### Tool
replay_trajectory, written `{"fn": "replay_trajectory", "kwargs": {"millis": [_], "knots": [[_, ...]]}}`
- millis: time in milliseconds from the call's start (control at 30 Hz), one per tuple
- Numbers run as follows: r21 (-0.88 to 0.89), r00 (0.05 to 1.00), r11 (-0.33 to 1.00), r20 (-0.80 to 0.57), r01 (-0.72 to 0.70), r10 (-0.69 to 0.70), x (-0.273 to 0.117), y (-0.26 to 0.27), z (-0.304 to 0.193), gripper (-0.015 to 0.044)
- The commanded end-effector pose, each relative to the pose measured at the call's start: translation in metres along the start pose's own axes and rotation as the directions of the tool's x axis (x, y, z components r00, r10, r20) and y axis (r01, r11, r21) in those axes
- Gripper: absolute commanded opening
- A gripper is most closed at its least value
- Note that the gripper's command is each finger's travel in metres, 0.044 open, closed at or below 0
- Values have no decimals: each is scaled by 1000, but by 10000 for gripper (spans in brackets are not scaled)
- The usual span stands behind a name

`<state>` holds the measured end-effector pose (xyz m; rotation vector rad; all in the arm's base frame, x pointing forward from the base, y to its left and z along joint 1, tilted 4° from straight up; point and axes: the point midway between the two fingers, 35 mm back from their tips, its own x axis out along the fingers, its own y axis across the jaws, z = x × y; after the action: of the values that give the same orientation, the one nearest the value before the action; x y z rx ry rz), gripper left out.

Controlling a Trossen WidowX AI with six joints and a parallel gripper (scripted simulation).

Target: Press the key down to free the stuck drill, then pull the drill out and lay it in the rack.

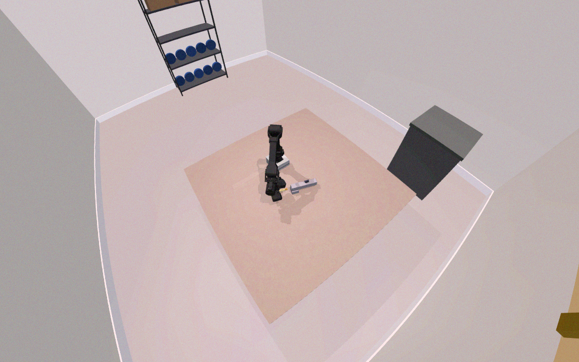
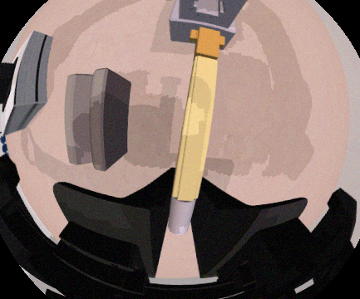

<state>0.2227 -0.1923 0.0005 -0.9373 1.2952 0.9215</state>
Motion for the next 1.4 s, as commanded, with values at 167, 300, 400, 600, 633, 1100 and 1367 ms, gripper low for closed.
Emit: {"fn": "replay_trajectory", "kwargs": {"millis": [167, 300, 400, 600, 633, 1100, 1367], "knots": [[-5, 1000, 1000, 4, 2, -2, -5, 0, -1, 0], [-5, 1000, 1000, 4, 2, -2, -8, 1, -2, 0], [-5, 1000, 1000, 4, 2, -2, -9, 1, -2, 0], [-5, 1000, 1000, 4, 2, -2, -12, 2, -2, 0], [-5, 1000, 1000, 4, 2, -2, -13, 2, -2, 0], [-5, 1000, 1000, 4, 2, -2, -20, 2, -3, 0], [-5, 1000, 1000, 4, 2, -2, -25, 3, -3, 0]]}}
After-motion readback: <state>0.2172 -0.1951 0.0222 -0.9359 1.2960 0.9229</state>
